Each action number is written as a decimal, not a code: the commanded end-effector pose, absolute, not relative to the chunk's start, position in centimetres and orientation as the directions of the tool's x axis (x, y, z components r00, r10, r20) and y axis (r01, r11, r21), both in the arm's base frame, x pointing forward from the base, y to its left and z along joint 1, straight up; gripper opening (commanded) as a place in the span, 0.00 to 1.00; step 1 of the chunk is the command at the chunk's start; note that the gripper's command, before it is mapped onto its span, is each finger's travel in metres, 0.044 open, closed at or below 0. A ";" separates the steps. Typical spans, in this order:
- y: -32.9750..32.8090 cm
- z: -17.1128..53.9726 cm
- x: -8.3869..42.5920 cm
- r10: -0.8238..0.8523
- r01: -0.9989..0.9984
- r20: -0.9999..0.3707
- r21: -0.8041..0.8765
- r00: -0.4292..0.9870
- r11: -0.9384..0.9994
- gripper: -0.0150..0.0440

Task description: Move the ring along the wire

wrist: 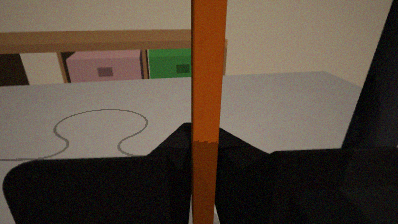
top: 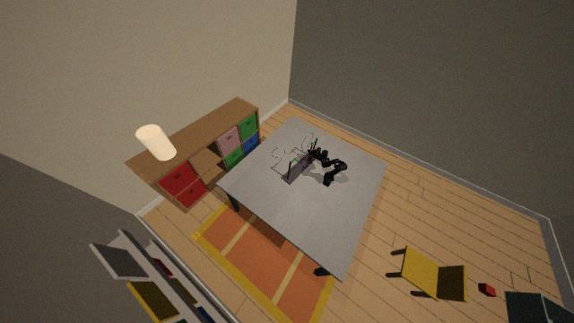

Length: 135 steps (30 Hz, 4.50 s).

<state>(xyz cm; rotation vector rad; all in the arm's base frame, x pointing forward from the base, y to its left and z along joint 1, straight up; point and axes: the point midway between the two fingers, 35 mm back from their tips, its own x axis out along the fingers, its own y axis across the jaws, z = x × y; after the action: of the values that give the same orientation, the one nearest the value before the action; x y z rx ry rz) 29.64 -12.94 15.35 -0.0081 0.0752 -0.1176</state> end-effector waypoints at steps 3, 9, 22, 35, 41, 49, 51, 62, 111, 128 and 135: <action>-12.9 15.4 29.6 -0.118 0.117 -0.074 -0.013 0.990 0.993 0.00; -12.9 15.5 29.6 -0.118 0.117 -0.074 -0.012 0.990 0.993 0.00; -12.8 16.2 29.7 -0.119 0.118 -0.074 -0.010 0.990 0.993 0.00; -12.4 16.2 29.7 -0.119 0.118 -0.073 -0.009 0.990 0.993 0.00; -11.8 16.2 29.8 -0.118 0.118 -0.073 -0.008 0.990 0.993 0.00; -11.0 16.2 29.9 -0.118 0.118 -0.072 -0.005 0.990 0.993 0.00; -10.8 16.2 29.9 -0.117 0.118 -0.071 -0.003 0.991 0.993 0.00; -9.4 16.2 30.1 -0.115 0.117 -0.070 0.022 0.991 0.993 0.00; 3.0 22.0 28.2 0.163 0.064 -0.223 0.754 0.961 0.653 0.00; 5.4 27.9 26.0 0.434 0.029 -0.152 0.960 0.888 0.277 0.00; 5.9 30.3 26.0 0.453 0.013 -0.061 0.994 0.889 0.109 0.00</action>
<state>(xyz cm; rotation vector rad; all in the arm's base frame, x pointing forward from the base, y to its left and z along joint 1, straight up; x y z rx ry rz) 26.08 5.63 29.16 1.3714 0.4074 0.3069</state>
